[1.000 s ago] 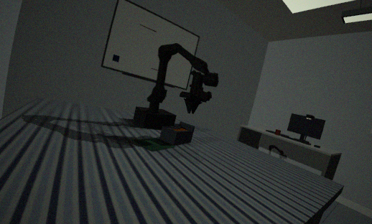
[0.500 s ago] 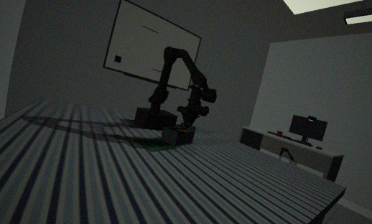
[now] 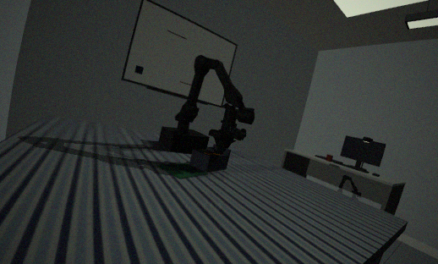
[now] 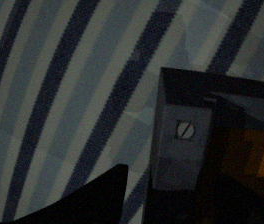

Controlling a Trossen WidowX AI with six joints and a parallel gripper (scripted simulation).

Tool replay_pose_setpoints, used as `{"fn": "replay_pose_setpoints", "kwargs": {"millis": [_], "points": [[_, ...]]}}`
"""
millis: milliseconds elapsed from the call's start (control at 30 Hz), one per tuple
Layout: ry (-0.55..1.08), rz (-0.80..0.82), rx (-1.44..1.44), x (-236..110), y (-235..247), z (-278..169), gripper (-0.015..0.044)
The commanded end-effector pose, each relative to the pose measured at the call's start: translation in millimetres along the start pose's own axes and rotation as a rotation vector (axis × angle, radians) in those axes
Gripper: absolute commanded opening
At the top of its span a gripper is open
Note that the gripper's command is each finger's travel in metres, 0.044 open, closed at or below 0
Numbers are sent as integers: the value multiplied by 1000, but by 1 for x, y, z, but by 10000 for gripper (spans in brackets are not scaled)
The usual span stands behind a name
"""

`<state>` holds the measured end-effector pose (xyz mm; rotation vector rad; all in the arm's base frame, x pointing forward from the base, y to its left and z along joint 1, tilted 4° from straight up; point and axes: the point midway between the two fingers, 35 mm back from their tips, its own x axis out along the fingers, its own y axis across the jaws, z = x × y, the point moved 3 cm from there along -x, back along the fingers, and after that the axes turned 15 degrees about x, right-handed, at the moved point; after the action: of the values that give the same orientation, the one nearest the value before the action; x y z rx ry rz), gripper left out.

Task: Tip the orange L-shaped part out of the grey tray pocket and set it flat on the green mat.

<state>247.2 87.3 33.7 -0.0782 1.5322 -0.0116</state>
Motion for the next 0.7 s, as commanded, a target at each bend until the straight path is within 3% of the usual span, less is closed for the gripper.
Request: {"fn": "replay_pose_setpoints", "kwargs": {"millis": [0,667], "points": [[11,-8,-7,10,-1,-2,180],[11,-8,-7,26,-1,-3,180]]}}
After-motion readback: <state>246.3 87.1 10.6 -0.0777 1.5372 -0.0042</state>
